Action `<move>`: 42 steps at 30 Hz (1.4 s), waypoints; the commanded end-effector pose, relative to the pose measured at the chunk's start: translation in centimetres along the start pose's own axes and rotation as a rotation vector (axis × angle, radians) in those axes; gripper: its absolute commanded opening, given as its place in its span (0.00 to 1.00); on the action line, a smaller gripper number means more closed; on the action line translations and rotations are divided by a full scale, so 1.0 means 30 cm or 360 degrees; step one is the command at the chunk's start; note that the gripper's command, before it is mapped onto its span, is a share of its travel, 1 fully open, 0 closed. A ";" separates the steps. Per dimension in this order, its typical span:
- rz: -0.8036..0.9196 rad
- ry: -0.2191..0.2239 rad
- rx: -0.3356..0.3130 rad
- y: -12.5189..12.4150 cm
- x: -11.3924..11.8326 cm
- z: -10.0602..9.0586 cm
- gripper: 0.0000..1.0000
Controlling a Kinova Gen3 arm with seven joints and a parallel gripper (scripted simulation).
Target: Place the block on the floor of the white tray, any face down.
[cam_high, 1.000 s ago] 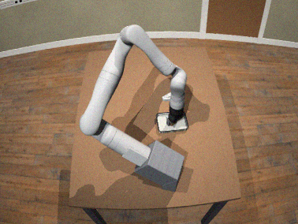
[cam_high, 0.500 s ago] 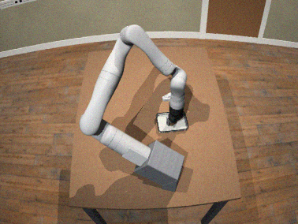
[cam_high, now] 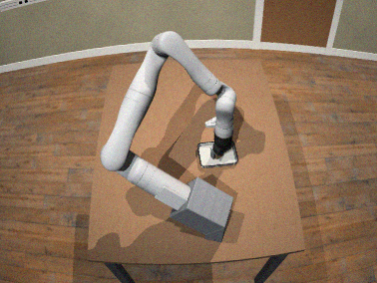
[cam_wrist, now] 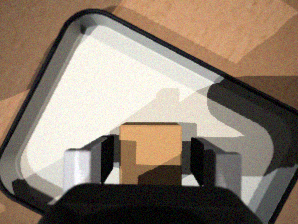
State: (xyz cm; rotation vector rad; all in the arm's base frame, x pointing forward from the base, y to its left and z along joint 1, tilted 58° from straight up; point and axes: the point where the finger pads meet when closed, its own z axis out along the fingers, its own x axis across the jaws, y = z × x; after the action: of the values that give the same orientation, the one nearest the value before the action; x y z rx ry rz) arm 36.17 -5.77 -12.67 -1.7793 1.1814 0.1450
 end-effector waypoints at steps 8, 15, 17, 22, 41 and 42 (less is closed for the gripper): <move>0.0000 0.0004 0.0000 0.000 0.003 -0.043 1.00; 0.0000 0.0004 0.0000 0.000 0.003 -0.109 1.00; 0.0000 0.0004 0.0000 0.000 0.003 -0.109 1.00; 0.0000 0.0004 0.0000 0.000 0.003 -0.155 1.00; 0.0000 0.0004 0.0000 0.002 0.000 -0.195 1.00; 0.0000 0.0004 0.0000 0.006 -0.005 -0.195 1.00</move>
State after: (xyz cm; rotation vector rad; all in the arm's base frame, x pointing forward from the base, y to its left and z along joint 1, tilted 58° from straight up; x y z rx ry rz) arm 33.92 -10.10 -9.59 -1.7793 1.1818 0.1448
